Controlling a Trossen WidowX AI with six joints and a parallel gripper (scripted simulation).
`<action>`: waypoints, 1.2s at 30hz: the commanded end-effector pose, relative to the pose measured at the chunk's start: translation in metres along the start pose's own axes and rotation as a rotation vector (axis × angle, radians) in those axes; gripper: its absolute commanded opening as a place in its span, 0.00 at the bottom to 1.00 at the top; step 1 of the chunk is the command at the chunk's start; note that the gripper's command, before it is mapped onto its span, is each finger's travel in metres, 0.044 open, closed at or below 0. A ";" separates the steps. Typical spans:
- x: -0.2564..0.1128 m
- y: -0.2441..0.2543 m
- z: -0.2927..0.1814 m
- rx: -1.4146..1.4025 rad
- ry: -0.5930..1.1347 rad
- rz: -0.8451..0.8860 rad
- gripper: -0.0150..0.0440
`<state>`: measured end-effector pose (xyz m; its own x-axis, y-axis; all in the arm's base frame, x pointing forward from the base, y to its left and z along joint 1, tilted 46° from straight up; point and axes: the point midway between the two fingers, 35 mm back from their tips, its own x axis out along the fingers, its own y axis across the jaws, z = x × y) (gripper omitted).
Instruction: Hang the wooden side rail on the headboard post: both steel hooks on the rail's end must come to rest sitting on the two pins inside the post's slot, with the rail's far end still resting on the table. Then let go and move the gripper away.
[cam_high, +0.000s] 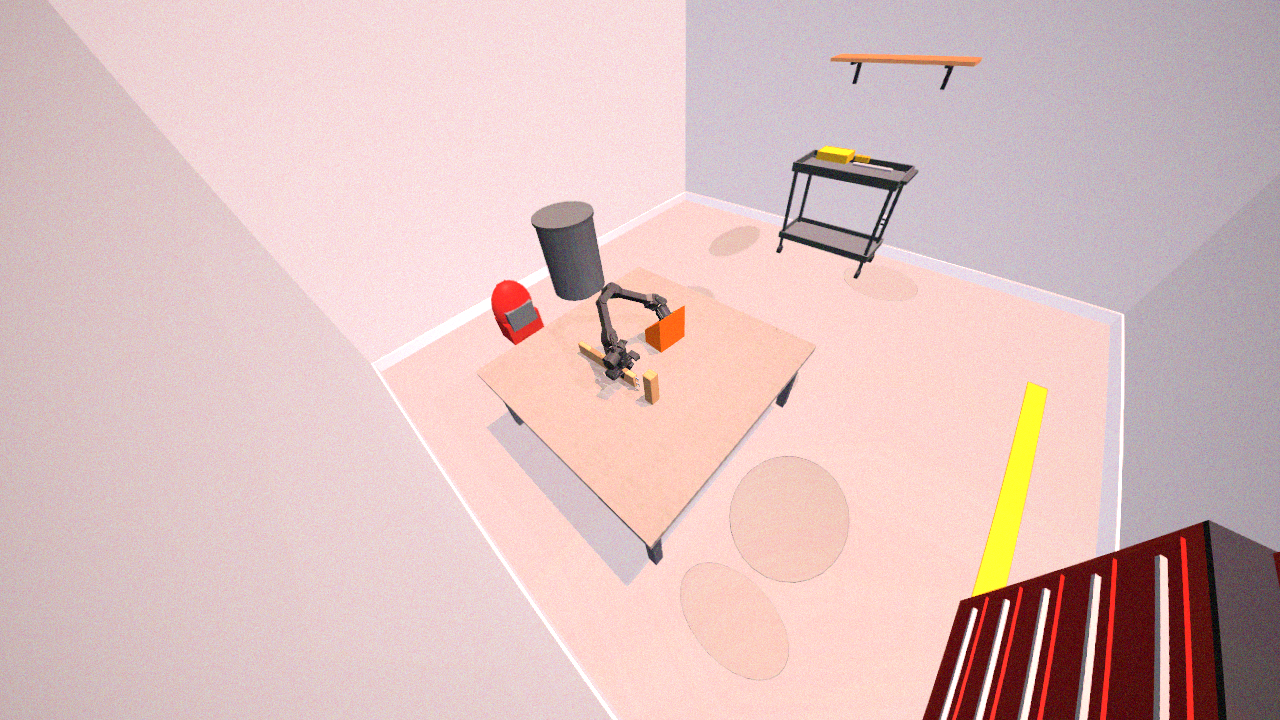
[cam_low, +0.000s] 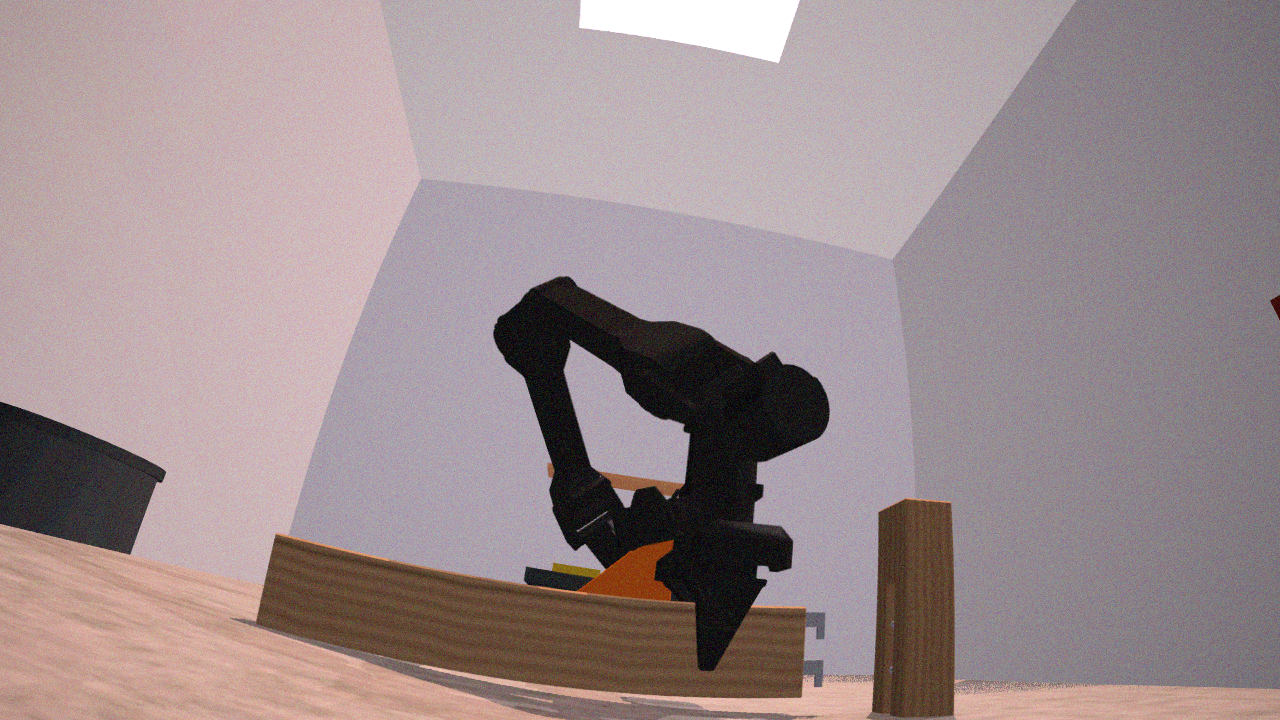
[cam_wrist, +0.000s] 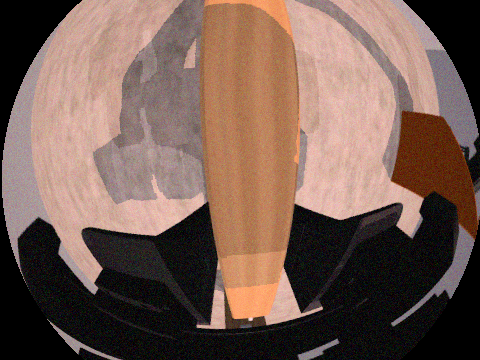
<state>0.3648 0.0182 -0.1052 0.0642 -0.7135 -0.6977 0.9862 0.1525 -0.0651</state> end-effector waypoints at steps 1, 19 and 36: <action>-0.007 0.002 -0.002 0.003 0.002 0.014 0.25; -0.010 0.002 -0.002 0.003 0.002 0.014 0.25; -0.013 0.002 -0.002 0.003 0.002 0.014 0.25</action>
<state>0.3644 0.0224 -0.1010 0.0638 -0.7133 -0.6979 0.9864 0.1510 -0.0641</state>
